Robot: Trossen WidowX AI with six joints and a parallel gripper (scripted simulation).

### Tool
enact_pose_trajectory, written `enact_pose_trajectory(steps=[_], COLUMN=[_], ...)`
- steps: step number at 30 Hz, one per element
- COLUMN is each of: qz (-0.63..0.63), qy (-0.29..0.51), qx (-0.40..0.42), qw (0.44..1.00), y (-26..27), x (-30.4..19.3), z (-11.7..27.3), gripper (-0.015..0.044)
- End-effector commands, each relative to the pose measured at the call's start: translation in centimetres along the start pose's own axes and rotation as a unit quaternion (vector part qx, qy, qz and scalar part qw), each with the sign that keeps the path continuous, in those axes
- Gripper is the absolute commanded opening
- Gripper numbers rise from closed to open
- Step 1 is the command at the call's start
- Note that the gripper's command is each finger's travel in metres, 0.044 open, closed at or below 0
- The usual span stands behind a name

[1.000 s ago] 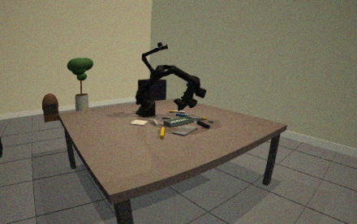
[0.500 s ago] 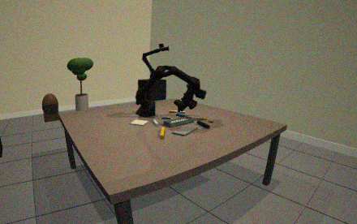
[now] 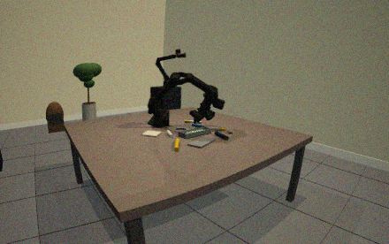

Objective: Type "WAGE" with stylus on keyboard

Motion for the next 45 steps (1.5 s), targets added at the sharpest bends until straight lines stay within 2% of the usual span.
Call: enact_pose_trajectory(steps=[1, 30, 35, 38, 45], qz=[0.002, 0.001, 0.000, 0.000, 0.000], qy=[0.001, 0.001, 0.001, 0.001, 0.001], qx=[-0.002, -0.002, -0.001, -0.001, -0.001], qw=[1.000, 1.000, 1.000, 1.000, 1.000], y=[0.0, 0.0, 0.0, 0.0, 0.0], x=[0.2, 0.9, 0.8, 0.8, 0.7], z=[-0.4, -1.6, -1.5, -1.5, -1.3], gripper=[0.0150, 0.0150, 0.0019, 0.0000, 0.0000])
Point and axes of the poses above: the point midway between the two fingers, 35 mm back from their tips, its own z axis back along the fingers, its own y axis across the jaws, x = y × z, the point moved 1 cm from there along z, back along the fingers, and after that the axes turned 5 degrees about -z, right-handed, at the moved point
